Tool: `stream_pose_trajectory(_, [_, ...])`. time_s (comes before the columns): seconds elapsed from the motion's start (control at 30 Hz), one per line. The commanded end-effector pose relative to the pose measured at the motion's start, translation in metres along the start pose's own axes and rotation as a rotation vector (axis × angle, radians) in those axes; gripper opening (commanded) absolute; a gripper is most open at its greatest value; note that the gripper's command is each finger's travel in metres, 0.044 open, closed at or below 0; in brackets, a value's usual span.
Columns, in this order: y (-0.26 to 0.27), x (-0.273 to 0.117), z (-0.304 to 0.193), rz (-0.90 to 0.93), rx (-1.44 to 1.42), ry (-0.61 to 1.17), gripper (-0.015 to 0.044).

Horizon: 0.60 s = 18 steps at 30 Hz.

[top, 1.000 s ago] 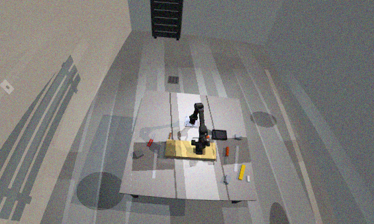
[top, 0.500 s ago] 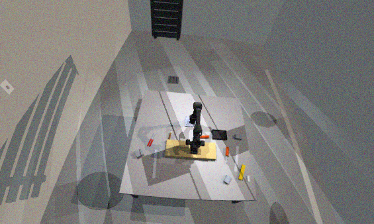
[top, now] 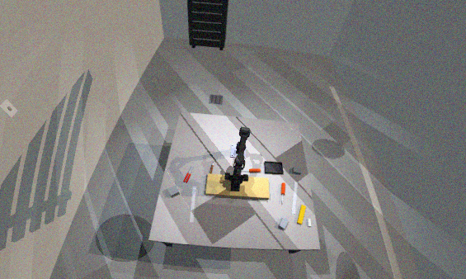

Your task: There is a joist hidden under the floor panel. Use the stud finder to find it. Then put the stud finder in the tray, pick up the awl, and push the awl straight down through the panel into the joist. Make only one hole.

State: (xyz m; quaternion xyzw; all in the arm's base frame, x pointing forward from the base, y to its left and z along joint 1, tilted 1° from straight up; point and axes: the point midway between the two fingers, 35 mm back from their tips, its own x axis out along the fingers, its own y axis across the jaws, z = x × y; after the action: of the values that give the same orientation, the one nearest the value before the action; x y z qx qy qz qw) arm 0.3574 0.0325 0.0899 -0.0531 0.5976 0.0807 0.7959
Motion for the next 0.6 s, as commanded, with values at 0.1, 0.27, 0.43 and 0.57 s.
stream_pose_trajectory(0.1, [-0.026,0.000,0.000,-0.004,0.001,-0.001,0.0000])
stream_pose_trajectory(0.27, [-0.044,0.000,0.000,-0.005,0.001,-0.001,0.0000])
stream_pose_trajectory(0.43, [-0.061,0.000,0.000,-0.006,0.001,-0.001,0.0000])
stream_pose_trajectory(0.57, [-0.076,0.000,0.000,-0.007,0.000,-0.001,0.0000])
